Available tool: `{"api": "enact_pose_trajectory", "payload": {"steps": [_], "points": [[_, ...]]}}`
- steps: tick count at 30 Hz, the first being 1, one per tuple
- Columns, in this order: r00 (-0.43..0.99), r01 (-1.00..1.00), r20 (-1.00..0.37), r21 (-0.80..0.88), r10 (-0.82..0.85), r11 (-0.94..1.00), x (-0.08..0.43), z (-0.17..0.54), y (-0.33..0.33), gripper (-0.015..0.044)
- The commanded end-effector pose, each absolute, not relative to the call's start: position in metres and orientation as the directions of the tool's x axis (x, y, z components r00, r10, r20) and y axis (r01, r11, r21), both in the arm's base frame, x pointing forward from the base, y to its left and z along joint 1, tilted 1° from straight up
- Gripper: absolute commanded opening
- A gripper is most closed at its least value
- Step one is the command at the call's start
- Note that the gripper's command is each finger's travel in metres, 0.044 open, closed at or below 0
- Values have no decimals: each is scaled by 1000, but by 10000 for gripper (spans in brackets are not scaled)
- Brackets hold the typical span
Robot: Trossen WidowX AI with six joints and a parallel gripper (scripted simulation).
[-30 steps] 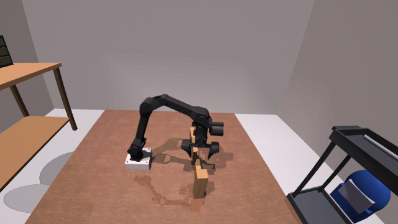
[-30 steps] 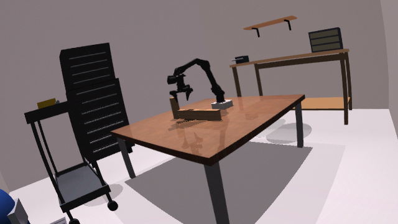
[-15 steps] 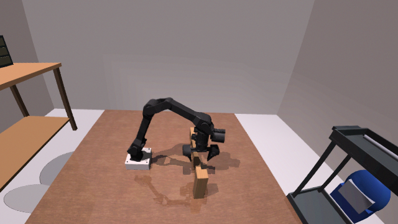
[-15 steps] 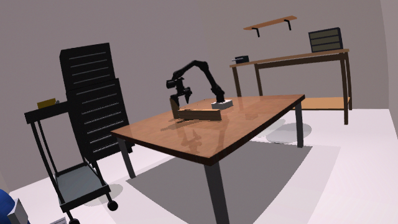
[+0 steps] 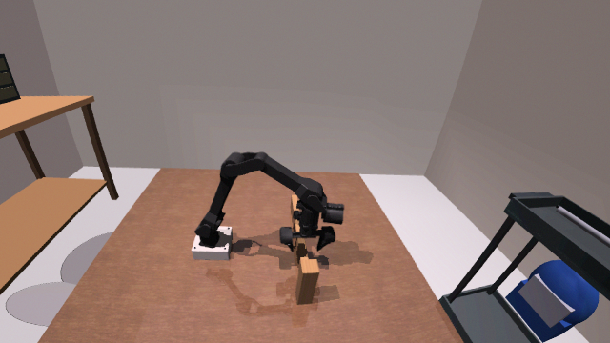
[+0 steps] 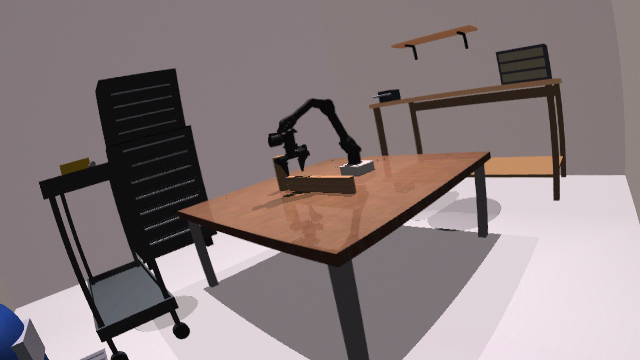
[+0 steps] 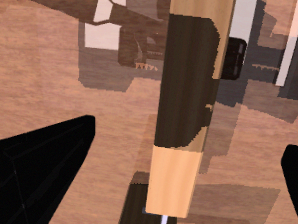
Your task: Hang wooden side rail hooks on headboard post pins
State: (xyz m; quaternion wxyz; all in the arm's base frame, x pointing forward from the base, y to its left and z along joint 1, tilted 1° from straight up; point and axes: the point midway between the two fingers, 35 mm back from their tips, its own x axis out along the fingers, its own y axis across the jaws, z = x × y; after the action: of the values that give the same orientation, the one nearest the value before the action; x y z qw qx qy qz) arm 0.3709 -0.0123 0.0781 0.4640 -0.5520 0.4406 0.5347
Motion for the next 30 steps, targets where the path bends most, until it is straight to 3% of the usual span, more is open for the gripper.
{"api": "enact_pose_trajectory", "payload": {"steps": [1,30], "points": [[27,-982,-1000,-29,13,-185,370,69,-12,440],[26,-982,-1000,-28,14,-185,370,22,-11,440]]}}
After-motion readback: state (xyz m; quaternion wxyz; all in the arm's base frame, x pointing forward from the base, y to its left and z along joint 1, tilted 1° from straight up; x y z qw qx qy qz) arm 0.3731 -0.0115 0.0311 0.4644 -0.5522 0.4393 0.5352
